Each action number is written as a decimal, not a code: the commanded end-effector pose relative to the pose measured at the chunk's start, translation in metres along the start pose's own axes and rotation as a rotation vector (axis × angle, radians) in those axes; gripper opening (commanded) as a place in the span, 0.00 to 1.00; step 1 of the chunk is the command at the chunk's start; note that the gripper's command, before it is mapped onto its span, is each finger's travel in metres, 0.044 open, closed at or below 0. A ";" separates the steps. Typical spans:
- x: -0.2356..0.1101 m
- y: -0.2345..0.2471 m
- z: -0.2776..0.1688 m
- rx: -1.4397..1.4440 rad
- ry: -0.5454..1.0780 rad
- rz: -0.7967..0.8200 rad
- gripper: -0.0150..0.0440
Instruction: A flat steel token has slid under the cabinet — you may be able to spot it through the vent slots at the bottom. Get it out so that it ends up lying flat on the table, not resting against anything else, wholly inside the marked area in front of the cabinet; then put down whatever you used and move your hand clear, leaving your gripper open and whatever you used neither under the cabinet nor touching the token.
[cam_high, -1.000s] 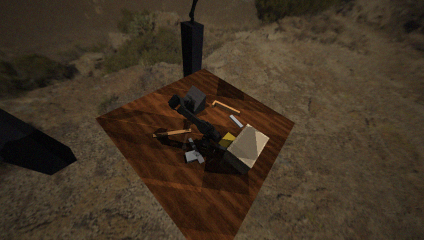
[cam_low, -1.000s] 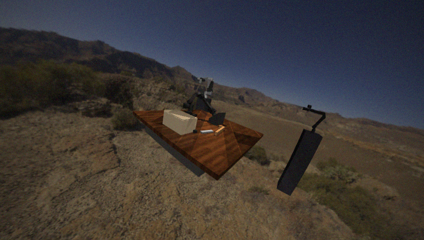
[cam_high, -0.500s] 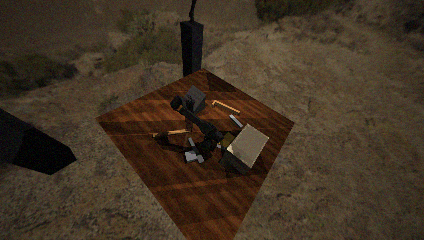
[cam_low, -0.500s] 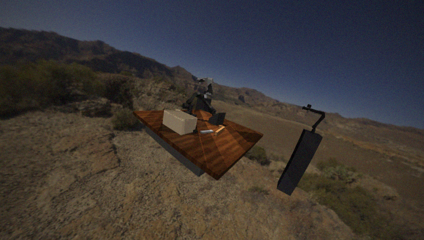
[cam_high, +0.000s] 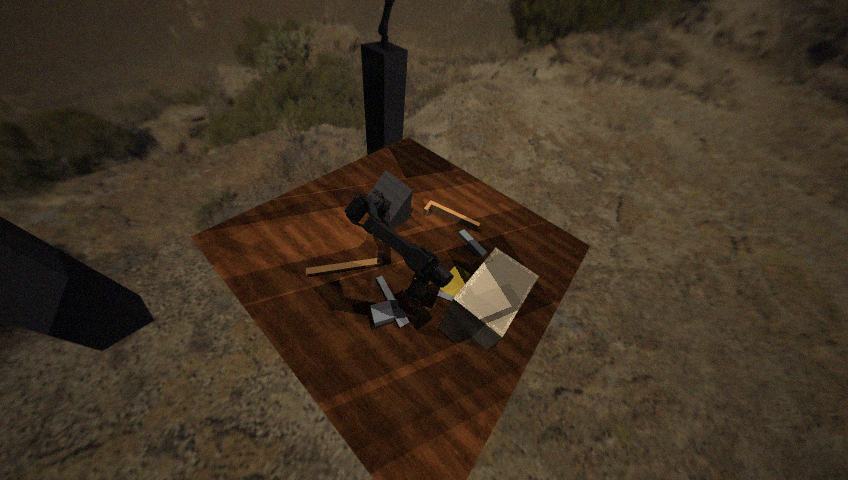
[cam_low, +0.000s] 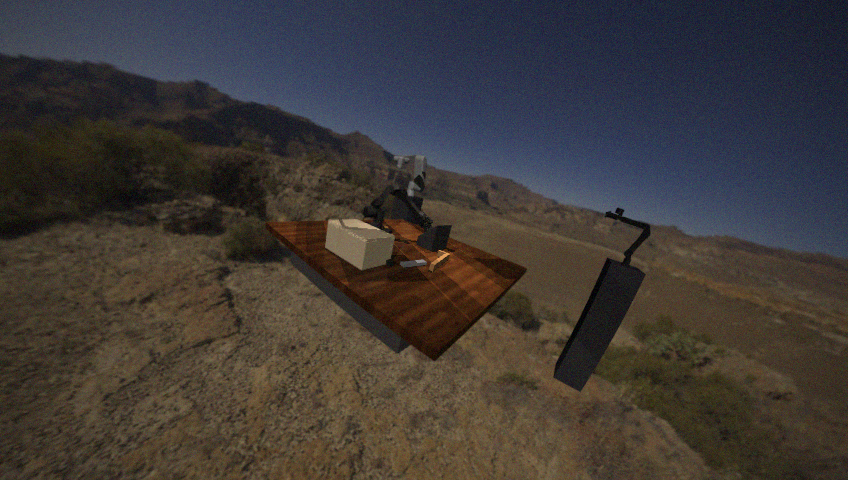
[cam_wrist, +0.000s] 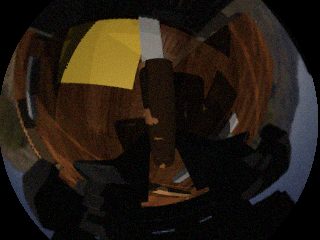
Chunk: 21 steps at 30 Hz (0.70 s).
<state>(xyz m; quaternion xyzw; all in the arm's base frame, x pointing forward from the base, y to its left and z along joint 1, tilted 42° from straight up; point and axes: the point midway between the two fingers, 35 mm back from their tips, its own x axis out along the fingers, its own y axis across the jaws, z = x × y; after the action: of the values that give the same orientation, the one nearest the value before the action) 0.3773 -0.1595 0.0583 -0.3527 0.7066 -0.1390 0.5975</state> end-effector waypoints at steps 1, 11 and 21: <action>0.000 0.000 0.007 0.003 -0.001 -0.002 0.25; 0.000 0.001 0.014 0.003 -0.001 -0.002 0.25; 0.002 0.014 0.013 0.003 -0.001 -0.001 0.25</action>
<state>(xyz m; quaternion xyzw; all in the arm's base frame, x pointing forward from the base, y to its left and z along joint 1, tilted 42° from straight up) 0.3884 -0.1529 0.0508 -0.3506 0.7036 -0.1442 0.6010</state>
